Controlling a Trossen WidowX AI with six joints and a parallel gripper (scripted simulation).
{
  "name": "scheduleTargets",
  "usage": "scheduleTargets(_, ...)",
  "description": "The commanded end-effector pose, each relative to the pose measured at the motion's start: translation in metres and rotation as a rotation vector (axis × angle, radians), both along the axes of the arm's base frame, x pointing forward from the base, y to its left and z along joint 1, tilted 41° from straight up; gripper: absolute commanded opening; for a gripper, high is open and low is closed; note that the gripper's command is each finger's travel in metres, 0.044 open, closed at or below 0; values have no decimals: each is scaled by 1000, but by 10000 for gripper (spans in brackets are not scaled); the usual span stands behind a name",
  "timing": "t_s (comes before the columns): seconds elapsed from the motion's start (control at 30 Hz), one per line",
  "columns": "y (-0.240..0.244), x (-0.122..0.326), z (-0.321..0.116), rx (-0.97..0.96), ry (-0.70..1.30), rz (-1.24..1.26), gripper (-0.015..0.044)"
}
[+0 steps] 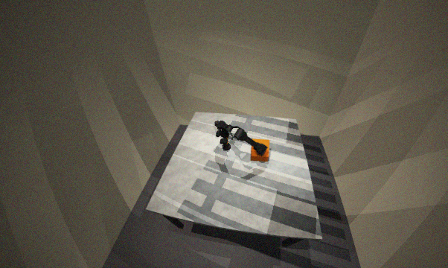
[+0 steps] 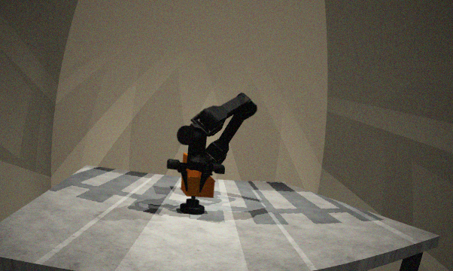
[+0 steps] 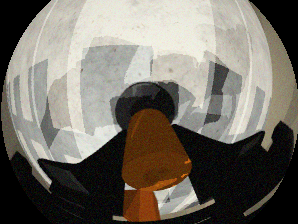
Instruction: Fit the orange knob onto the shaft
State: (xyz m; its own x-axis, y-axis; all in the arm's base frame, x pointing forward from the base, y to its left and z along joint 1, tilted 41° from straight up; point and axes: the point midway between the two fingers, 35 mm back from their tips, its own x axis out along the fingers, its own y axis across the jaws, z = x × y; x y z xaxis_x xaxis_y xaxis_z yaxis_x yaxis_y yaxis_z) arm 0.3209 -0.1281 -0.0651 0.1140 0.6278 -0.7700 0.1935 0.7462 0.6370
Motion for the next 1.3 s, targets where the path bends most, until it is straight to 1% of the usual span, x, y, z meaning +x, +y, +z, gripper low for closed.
scheduleTargets(0.0, 1, -1, -1, 4, -3, 2, 0)
scheduleTargets(0.6, 1, -1, 4, 5, -2, 2, 0)
scheduleTargets(1.27, 0, 0, -1, 4, -3, 2, 0)
